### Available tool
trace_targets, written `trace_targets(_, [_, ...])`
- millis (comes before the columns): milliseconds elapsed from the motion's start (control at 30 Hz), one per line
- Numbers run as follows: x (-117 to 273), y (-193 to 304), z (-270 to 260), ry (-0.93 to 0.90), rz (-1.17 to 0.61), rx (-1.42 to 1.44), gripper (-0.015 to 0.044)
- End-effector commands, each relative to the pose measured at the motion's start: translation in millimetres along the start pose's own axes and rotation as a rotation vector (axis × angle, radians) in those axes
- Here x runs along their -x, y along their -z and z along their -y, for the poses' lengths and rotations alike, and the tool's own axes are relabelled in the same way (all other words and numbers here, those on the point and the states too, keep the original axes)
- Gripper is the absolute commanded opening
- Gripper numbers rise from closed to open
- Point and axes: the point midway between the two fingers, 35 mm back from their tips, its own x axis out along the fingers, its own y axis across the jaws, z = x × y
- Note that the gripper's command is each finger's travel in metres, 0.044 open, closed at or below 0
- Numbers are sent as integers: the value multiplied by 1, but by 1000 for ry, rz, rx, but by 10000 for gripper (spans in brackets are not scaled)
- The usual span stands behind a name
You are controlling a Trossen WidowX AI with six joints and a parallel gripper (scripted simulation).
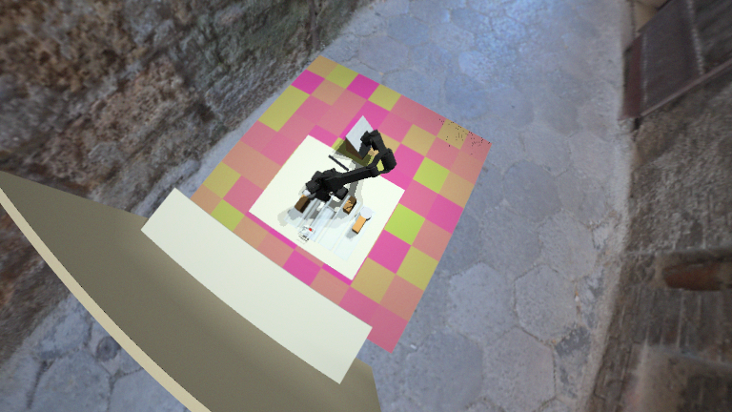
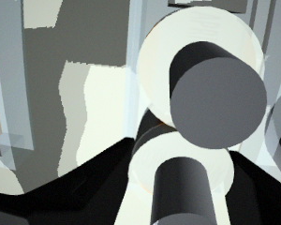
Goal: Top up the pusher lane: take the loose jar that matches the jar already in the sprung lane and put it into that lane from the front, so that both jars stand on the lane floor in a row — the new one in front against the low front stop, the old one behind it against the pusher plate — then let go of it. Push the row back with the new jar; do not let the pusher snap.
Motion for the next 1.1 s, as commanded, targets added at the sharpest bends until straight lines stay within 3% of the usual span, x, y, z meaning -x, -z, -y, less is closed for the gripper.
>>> trace_targets(0, [-2,-1,-3,-8,4,14,0])
trace_targets(1067, [0,6,0,-8,4,13,0])
